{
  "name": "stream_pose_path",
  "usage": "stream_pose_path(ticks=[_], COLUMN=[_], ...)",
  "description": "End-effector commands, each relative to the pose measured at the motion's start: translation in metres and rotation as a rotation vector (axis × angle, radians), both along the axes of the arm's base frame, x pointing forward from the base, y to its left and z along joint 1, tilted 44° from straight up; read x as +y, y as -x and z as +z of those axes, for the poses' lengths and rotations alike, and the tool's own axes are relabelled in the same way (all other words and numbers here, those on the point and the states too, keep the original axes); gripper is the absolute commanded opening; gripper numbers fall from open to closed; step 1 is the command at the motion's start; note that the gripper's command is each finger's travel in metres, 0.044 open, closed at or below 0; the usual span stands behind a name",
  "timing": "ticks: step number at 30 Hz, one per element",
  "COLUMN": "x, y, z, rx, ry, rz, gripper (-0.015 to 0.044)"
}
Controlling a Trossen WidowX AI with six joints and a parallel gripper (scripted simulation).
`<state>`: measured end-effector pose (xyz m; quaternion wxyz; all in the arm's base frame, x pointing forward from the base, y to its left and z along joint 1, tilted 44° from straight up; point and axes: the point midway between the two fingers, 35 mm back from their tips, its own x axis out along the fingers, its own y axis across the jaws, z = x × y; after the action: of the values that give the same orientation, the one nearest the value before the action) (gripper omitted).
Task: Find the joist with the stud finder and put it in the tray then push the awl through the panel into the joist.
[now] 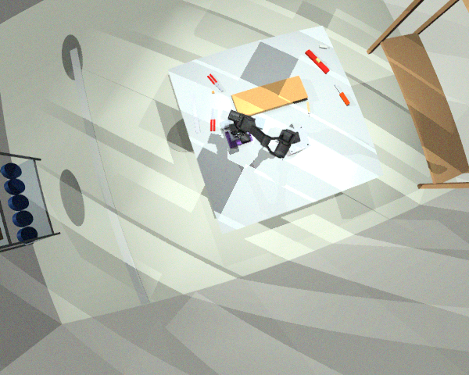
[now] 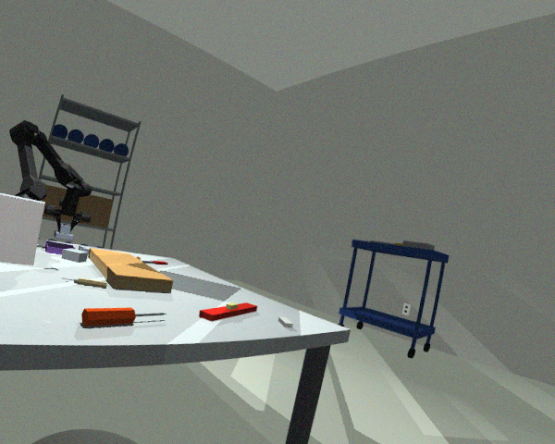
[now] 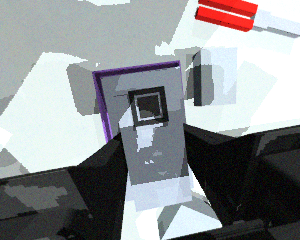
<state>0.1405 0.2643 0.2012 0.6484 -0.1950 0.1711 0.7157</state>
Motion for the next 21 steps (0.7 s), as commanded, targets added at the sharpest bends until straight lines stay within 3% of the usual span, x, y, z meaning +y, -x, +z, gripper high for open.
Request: stream_pose_path(ticks=[1,21], x=[0.006,0.026], y=[-0.001,0.005], z=[-0.006,-0.027], rx=[0.002,0.006], ry=[0.001,-0.006], rz=[-0.008,-0.010], gripper=[0.0000,0.0000])
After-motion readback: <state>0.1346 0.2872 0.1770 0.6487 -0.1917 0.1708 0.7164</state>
